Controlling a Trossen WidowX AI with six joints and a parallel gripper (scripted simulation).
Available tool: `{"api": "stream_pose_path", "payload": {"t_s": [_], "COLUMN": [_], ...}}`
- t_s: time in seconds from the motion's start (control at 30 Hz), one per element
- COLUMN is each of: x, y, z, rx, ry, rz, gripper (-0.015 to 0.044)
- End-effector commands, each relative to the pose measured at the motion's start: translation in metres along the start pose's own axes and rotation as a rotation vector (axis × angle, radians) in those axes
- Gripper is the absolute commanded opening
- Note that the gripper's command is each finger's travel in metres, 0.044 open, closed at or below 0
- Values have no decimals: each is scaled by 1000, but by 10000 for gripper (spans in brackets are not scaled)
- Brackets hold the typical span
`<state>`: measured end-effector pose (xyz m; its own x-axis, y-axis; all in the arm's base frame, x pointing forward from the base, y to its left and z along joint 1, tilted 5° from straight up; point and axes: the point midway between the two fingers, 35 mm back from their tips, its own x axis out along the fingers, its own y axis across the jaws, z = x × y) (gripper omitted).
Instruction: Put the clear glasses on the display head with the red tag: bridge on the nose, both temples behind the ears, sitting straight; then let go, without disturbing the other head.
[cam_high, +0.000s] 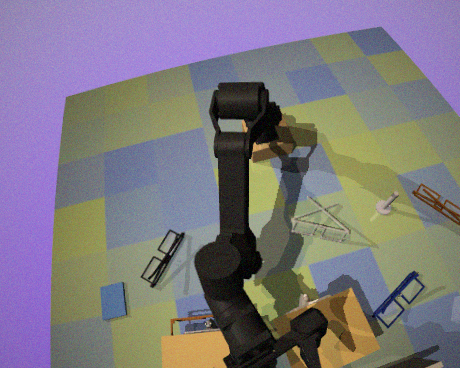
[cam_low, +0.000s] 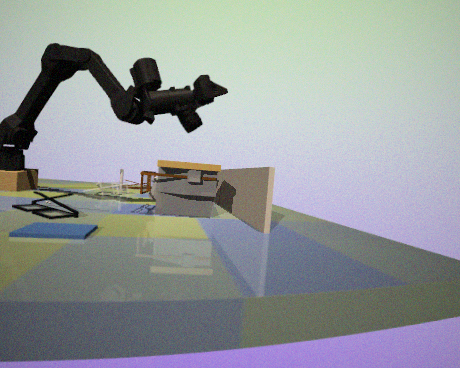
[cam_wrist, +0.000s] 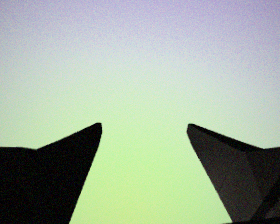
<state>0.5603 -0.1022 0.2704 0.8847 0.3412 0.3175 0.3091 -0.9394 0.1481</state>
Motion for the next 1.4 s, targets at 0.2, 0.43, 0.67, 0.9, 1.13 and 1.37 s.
{"api": "stream_pose_path", "payload": {"t_s": [0.2, 0.43, 0.67, 0.9, 1.13, 1.37], "x": [0, 6, 8, -16, -70, -106], "y": [0, -8, -38, -84, -137, -187], "z": [0, 9, 35, 67, 90, 87], "rx": [0, 201, 691, 1176, 1532, 1660], "ry": [0, -75, -276, -502, -692, -790], "rz": [0, 37, 182, 454, 858, 1132], "gripper": [440, 282, 200, 200, 200, 200]}}
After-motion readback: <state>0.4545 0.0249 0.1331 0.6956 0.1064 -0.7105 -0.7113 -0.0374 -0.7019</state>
